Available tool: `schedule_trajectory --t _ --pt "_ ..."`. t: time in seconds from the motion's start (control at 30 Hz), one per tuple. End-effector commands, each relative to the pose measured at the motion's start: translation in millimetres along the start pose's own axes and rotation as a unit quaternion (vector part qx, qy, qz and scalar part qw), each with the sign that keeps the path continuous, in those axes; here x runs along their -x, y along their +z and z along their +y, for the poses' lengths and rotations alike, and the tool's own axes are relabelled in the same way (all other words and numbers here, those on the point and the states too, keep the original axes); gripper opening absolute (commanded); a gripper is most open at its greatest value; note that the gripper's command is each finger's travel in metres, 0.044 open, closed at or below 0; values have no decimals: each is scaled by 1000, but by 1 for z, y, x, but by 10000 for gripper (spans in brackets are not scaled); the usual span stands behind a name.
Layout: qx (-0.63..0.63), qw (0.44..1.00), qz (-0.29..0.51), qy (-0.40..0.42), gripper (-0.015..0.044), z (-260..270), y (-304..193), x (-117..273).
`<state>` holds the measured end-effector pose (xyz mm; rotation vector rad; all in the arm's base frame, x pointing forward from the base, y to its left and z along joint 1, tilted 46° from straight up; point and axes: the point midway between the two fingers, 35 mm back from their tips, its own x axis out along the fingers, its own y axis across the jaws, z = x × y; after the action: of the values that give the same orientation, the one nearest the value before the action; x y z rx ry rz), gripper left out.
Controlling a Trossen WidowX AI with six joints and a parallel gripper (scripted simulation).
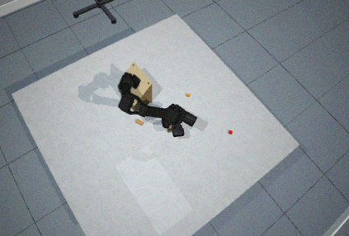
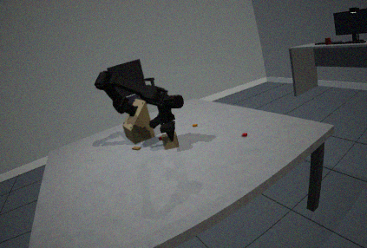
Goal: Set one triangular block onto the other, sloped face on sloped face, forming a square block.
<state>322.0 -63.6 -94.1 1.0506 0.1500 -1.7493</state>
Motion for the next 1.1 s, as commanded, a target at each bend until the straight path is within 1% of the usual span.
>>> schedule_trajectory --t 0.0,0.2,0.5,0.57,0.7,0.77,1.03,1.07 --pt "0 1000 0 0 289 0 0 0" --pt "0 1000 0 0 440 0 0 0" --pt "0 1000 0 0 440 0 -1 3" --pt "0 1000 2 -1 440 2 -3 22" --pt "0 1000 4 -2 440 2 -4 87" --pt "0 1000 3 -2 440 0 -1 108" --pt "0 1000 2 -2 440 0 -1 111" --pt "5 1000 3 2 440 -1 -4 105"
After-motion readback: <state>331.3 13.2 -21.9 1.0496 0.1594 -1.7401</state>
